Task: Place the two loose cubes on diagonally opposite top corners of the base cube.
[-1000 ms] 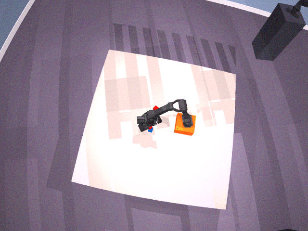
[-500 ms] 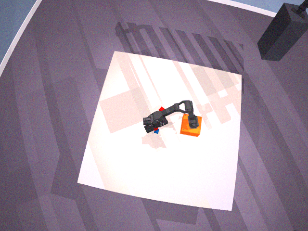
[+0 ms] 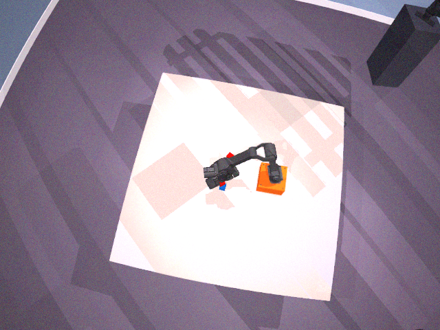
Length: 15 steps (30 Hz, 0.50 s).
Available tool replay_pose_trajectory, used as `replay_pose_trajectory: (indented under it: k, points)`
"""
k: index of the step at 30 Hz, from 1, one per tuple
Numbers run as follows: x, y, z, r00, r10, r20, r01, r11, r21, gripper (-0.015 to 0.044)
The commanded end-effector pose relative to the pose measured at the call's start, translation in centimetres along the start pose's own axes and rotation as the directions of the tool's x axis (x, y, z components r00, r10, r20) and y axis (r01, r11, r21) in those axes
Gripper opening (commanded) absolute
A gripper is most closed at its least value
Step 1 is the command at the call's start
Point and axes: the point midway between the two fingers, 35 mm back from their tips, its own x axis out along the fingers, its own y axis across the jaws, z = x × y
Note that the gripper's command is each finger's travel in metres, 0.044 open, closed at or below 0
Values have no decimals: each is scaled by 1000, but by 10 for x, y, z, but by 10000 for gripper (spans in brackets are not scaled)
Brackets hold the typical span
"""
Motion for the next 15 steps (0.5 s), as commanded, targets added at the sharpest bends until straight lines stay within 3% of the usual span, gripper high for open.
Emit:
replay_pose_trajectory:
  k: [1,15]
  points:
    - [-8,3,1,1000,13,5,-13,1000,5,205]
    - [-17,3,1,1000,13,5,-13,1000,5,205]
